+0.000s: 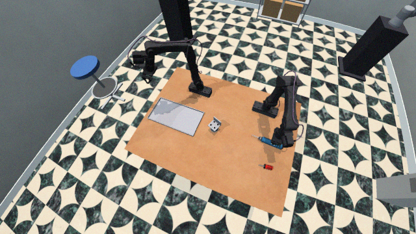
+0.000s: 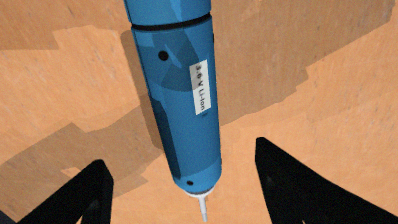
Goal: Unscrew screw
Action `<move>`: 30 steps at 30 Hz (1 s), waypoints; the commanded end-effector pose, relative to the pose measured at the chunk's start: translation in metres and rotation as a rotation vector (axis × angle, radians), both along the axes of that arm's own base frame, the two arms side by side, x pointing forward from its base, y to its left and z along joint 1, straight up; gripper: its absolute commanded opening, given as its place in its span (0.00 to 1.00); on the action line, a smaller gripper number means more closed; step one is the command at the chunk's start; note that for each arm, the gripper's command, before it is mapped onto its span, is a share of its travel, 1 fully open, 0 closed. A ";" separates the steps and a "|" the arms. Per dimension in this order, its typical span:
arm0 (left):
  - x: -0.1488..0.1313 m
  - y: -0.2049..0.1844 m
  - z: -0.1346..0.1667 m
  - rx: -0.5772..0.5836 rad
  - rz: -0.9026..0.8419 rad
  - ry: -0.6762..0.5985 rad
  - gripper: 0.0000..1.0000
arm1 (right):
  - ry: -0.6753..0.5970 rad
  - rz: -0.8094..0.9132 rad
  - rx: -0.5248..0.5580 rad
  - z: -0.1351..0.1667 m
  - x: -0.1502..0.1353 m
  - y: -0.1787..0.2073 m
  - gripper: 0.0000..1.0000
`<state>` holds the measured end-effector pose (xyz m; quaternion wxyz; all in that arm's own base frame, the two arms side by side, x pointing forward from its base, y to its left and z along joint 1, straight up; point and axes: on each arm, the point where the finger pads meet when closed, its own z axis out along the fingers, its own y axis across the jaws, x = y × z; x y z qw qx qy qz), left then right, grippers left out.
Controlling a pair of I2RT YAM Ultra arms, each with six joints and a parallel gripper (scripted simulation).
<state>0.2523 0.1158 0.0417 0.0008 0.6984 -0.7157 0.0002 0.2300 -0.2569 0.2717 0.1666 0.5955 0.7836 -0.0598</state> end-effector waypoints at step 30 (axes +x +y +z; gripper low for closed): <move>0.014 0.005 0.015 0.042 -0.023 -0.056 0.65 | -0.085 0.388 0.031 -0.014 0.055 0.039 0.86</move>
